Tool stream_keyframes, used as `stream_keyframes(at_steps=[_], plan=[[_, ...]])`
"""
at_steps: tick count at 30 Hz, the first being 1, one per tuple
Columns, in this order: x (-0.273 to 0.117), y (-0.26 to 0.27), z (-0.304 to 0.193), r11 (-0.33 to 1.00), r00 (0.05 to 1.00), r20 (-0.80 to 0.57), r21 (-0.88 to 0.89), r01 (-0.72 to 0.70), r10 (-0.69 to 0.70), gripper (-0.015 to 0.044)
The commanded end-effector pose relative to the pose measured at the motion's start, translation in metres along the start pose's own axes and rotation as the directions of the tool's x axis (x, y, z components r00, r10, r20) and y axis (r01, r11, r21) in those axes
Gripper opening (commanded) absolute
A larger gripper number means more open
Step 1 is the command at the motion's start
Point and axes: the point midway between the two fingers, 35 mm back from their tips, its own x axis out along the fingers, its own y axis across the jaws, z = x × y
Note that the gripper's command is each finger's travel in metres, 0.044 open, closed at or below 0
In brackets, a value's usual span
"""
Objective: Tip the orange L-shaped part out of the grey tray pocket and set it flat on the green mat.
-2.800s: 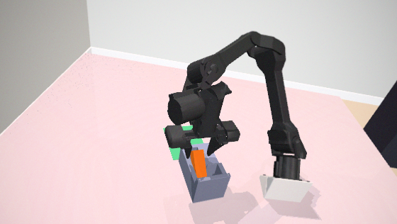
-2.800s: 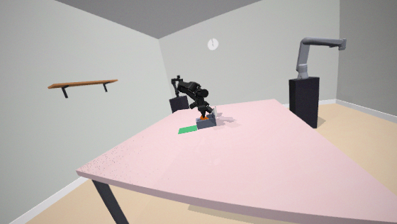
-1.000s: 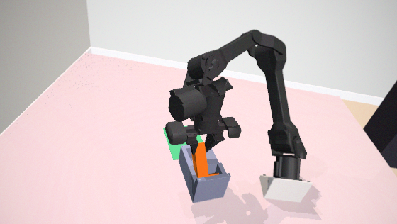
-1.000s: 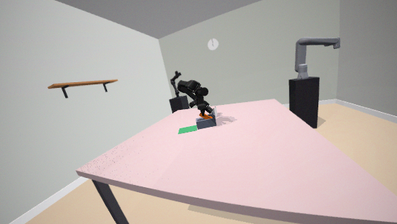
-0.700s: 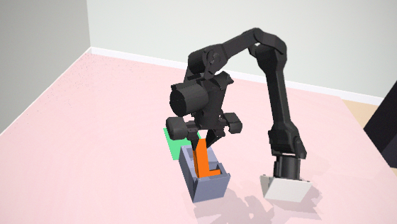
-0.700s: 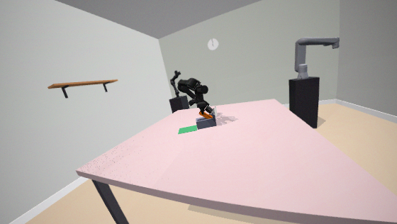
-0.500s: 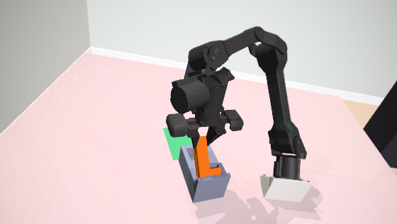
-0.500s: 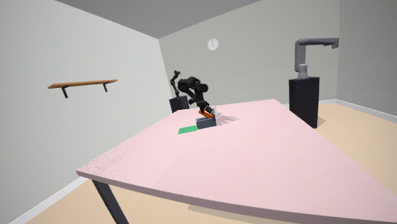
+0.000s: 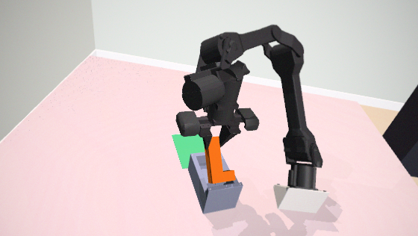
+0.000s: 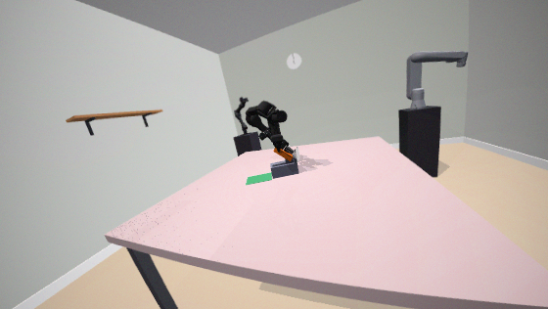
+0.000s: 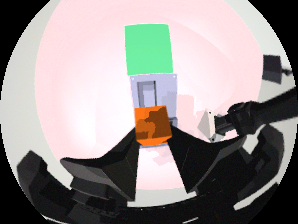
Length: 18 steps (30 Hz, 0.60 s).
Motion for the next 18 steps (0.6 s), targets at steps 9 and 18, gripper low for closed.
stream_keyframes(at_steps=[9,18], plan=[[-0.010,-0.001,0.003,1.000,1.000,-0.005,-0.002,-0.017,0.017,0.0000],[-0.010,-0.007,0.046,0.999,0.999,-0.007,-0.011,-0.041,0.040,0.0000]])
